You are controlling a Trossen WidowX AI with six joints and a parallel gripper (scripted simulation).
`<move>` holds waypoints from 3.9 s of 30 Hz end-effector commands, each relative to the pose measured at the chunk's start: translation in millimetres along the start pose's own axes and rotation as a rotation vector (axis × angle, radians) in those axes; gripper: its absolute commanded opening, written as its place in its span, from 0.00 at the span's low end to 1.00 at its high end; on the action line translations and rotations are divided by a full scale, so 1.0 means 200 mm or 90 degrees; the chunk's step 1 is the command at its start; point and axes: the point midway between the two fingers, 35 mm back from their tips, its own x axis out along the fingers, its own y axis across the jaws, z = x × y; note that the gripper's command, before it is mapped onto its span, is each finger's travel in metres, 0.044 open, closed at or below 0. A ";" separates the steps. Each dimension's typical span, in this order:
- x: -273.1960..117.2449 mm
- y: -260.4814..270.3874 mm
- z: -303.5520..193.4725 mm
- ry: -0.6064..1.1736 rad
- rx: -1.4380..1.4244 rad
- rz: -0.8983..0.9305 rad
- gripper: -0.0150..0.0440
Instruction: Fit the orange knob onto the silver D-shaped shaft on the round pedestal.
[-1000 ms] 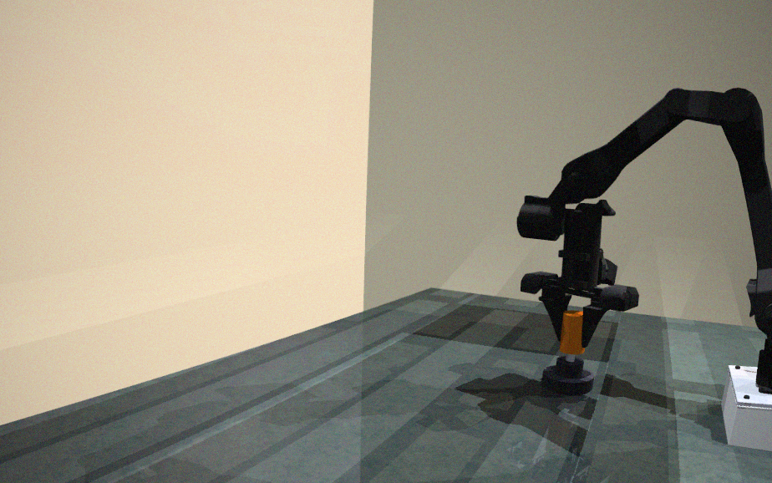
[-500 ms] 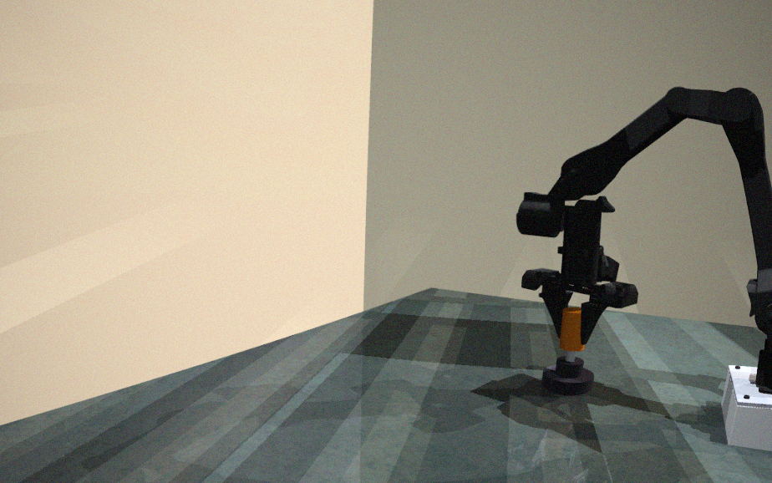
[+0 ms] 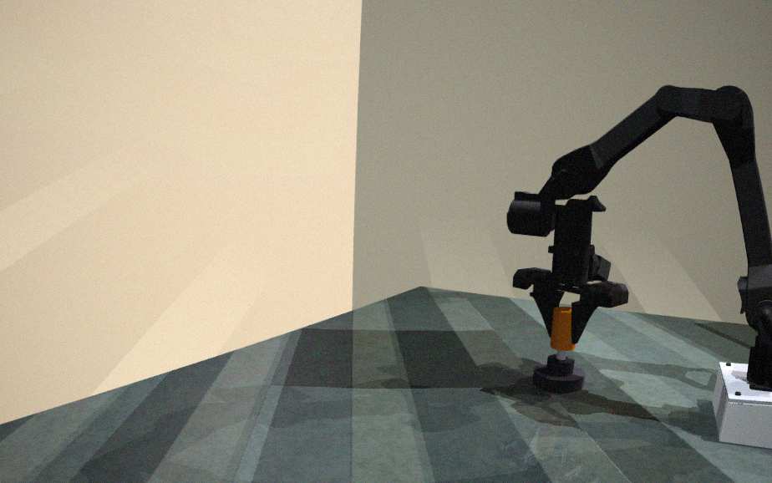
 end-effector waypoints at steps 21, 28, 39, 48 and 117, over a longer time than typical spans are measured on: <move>0.02 0.00 0.00 0.001 0.021 -0.001 0.25; 0.02 0.00 0.00 0.001 0.018 -0.001 0.25; 0.02 0.00 0.00 0.001 0.015 -0.001 0.25; 0.02 0.00 0.00 0.001 0.024 -0.001 0.25; 0.04 0.01 0.00 0.000 -0.008 0.000 1.00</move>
